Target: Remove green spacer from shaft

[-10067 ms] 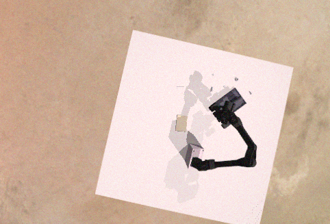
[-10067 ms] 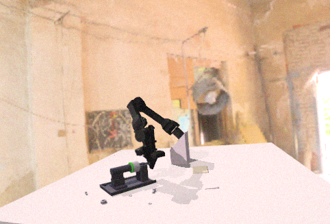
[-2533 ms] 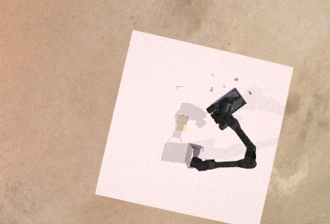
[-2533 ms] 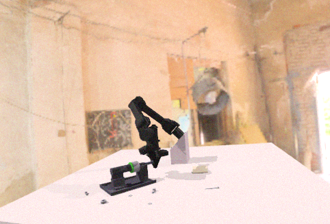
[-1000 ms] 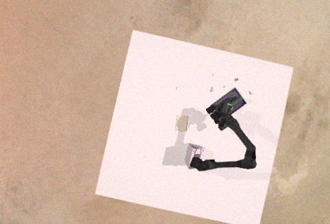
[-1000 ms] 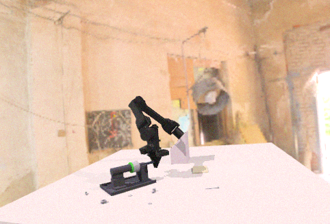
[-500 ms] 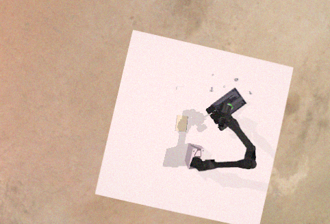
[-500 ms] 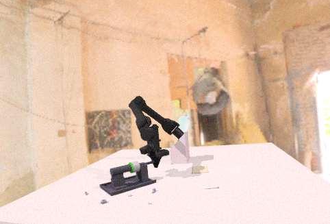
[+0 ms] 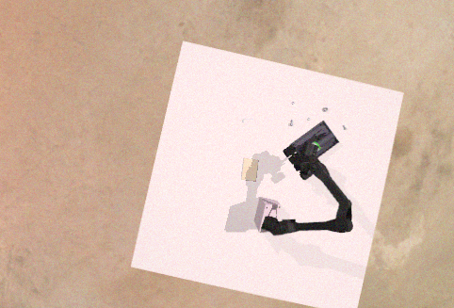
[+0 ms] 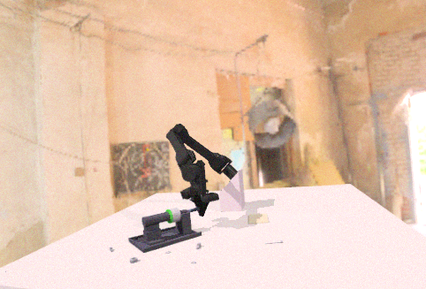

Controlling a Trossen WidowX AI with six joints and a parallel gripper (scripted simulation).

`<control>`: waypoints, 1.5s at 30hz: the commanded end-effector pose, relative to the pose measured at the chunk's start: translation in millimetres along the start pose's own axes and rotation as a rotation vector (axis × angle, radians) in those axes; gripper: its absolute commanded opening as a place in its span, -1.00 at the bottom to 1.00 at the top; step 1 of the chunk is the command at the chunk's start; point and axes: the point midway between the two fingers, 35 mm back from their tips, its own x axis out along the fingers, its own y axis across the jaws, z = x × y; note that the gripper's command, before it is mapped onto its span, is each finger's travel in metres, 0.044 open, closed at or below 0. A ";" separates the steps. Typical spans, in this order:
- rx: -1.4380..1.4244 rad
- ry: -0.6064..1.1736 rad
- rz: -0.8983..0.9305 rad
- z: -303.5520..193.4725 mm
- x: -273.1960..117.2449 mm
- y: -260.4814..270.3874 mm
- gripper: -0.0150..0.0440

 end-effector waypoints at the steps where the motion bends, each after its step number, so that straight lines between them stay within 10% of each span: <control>1: -0.004 0.007 0.000 -3.6 0.8 -0.3 -0.49; 45: -0.004 0.007 0.000 -2.1 0.2 0.0 -0.49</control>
